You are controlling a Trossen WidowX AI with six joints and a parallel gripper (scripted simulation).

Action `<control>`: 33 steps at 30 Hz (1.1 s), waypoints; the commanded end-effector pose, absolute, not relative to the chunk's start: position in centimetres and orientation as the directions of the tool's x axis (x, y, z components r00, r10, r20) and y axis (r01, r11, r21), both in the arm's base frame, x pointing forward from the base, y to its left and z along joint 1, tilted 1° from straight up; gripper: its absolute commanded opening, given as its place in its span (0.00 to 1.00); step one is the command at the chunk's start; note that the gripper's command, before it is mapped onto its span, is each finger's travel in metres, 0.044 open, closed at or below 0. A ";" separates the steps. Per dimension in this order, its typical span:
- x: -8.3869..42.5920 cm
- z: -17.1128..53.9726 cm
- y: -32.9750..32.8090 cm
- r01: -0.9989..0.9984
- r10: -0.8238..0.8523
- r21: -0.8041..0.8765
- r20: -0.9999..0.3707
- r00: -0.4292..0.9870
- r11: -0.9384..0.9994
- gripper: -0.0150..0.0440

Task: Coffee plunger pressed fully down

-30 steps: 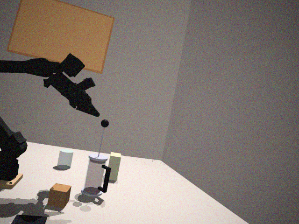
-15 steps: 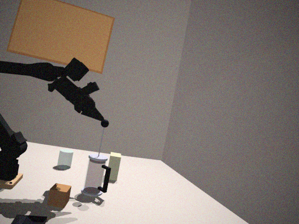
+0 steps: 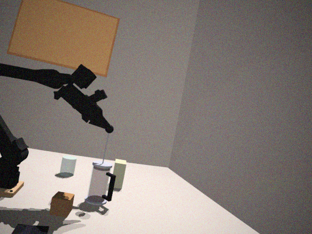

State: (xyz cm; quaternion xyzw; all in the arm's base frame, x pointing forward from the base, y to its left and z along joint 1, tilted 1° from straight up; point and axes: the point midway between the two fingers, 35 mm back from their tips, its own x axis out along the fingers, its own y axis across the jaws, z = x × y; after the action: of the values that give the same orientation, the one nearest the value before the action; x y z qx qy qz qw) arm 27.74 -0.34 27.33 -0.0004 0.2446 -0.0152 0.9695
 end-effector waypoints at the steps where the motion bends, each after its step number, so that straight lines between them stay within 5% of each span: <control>1: 27.8 27.3 -0.3 0.022 -0.025 -0.012 -0.473 0.881 1.000 0.69; 7: 27.8 27.3 -0.3 0.022 -0.025 -0.012 -0.473 0.881 1.000 0.45; 33: 28.3 25.0 -0.3 0.022 -0.025 -0.012 -0.473 0.881 1.000 0.45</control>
State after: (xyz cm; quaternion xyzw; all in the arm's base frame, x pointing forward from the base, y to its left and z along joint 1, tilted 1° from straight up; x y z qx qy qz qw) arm 28.13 -0.32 26.72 0.0001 0.2284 -0.0138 0.9735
